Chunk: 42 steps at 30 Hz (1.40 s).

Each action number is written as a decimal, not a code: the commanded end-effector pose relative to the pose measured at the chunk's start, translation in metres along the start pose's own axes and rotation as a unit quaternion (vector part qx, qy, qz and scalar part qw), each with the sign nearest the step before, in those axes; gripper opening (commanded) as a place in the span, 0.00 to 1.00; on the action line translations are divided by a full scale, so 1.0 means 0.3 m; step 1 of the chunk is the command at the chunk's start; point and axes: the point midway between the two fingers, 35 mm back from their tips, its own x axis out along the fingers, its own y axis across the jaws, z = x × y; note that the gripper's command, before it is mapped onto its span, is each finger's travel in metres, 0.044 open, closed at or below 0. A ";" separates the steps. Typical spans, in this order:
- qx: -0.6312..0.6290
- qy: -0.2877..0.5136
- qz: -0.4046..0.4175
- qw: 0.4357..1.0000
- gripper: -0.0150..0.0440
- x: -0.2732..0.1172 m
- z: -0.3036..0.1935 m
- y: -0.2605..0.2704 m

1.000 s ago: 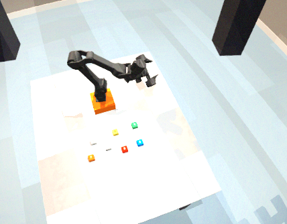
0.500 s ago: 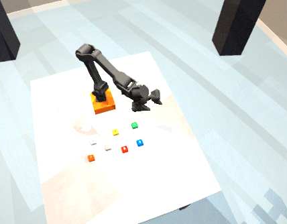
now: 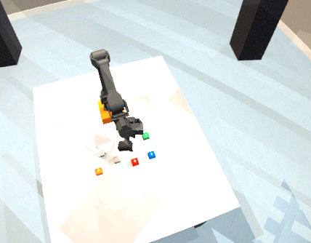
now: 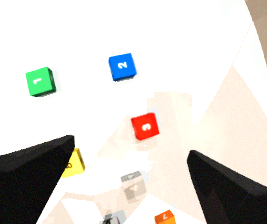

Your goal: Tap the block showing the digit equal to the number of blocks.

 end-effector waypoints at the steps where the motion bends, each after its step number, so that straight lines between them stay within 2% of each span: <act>1: 0.260 0.088 0.001 0.962 0.93 -0.067 -0.231 -0.067; 6: 0.491 0.162 -0.007 0.856 0.93 -0.160 -0.448 -0.069; 8: 0.544 0.179 -0.010 0.820 0.93 -0.186 -0.498 -0.061; 36: 0.549 0.181 -0.011 0.816 0.93 -0.186 -0.498 -0.064; 42: 0.550 0.178 -0.011 0.816 0.93 -0.103 -0.295 -0.166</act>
